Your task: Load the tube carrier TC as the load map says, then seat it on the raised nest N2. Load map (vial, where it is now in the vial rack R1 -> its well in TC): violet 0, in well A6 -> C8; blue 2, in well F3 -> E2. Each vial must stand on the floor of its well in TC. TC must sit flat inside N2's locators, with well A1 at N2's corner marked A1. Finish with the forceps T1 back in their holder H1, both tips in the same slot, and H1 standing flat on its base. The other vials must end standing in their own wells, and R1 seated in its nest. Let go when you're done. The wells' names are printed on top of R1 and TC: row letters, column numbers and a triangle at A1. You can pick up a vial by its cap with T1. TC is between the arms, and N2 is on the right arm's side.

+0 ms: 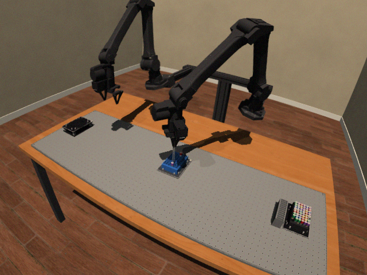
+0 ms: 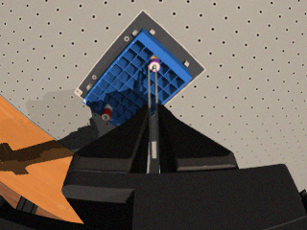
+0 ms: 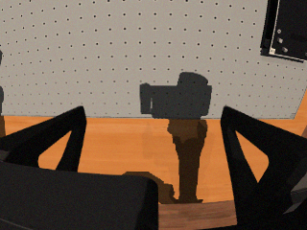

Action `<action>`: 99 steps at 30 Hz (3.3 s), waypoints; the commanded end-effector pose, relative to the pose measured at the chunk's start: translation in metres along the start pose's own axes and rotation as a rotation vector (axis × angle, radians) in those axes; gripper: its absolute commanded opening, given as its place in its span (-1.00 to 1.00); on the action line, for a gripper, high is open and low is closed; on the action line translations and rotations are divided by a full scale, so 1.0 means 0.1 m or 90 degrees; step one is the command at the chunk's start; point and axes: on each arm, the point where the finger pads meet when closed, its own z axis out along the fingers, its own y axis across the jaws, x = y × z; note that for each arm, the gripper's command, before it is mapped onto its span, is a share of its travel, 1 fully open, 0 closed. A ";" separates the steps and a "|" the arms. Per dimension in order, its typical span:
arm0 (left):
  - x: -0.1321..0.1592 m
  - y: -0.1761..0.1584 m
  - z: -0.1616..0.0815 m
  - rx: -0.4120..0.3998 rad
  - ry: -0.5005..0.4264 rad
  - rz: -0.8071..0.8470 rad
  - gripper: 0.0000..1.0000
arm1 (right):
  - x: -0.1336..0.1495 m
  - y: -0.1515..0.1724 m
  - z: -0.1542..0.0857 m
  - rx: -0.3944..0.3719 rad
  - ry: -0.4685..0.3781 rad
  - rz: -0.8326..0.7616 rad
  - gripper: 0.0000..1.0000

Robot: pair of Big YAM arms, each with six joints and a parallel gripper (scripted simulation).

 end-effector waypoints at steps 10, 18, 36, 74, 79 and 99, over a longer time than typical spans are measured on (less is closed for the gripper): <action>-0.38 0.26 -0.07 0.024 -0.006 0.014 -0.85 | -0.33 -0.10 -0.19 0.009 -0.049 0.020 1.00; -0.54 0.44 -0.06 0.026 -0.008 0.014 -0.85 | -0.33 -0.10 -0.19 0.009 -0.049 0.020 1.00; -0.90 0.98 0.11 0.010 -0.001 0.020 -0.85 | -0.33 -0.10 -0.19 0.009 -0.049 0.020 1.00; -1.90 1.95 -0.02 0.031 -0.020 0.016 -0.85 | -0.33 -0.10 -0.19 0.009 -0.049 0.020 1.00; -2.00 2.11 0.05 0.023 -0.013 0.018 -0.85 | -0.33 -0.10 -0.19 0.009 -0.049 0.020 1.00; -2.65 2.57 -0.07 0.030 -0.027 0.016 -0.85 | -0.33 -0.10 -0.19 0.009 -0.049 0.020 1.00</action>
